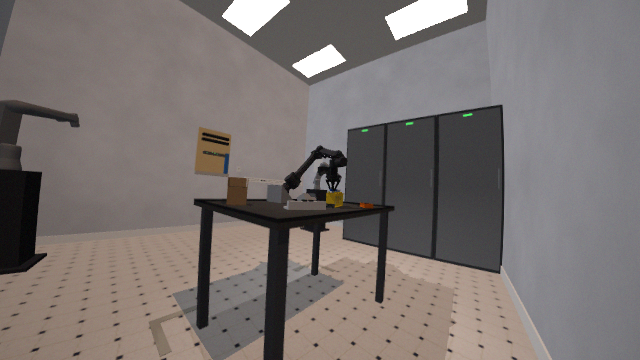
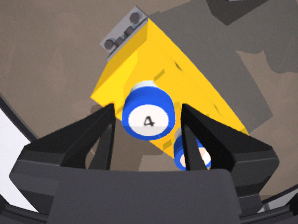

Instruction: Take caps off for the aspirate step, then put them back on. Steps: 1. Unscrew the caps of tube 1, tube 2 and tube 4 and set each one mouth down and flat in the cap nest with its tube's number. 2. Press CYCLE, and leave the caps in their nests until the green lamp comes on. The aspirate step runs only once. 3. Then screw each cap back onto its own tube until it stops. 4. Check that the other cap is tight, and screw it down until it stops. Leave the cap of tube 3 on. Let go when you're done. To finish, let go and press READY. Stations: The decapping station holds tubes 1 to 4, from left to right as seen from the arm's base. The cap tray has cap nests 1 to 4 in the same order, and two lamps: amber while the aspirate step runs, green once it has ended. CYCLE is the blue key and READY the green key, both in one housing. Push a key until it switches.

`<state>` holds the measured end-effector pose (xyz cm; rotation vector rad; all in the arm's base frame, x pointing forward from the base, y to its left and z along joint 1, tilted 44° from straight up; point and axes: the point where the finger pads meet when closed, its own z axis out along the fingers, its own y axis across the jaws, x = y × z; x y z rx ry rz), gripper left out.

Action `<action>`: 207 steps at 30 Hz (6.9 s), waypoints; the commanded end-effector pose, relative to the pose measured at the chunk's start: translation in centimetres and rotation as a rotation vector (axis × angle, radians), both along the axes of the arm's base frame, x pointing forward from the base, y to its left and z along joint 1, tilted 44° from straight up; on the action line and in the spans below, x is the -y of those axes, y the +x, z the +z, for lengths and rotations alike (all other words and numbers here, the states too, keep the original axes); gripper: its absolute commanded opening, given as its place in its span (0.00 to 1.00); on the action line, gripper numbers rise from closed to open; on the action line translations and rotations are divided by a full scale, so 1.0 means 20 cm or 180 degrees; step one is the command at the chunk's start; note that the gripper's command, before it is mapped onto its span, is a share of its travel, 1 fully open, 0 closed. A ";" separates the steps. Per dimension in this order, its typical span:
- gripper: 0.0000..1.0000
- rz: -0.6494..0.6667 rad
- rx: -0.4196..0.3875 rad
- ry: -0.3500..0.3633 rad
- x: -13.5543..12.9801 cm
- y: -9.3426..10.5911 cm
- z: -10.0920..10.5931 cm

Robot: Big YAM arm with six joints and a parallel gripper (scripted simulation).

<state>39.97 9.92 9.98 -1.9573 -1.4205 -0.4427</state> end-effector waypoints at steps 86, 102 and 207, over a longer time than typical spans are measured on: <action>0.00 0.5398 0.5147 0.0884 -0.04 0.03 0.01; 0.00 0.6713 0.6428 0.1081 -0.04 0.04 0.02; 0.49 0.1739 0.1670 0.0242 -0.03 0.06 0.01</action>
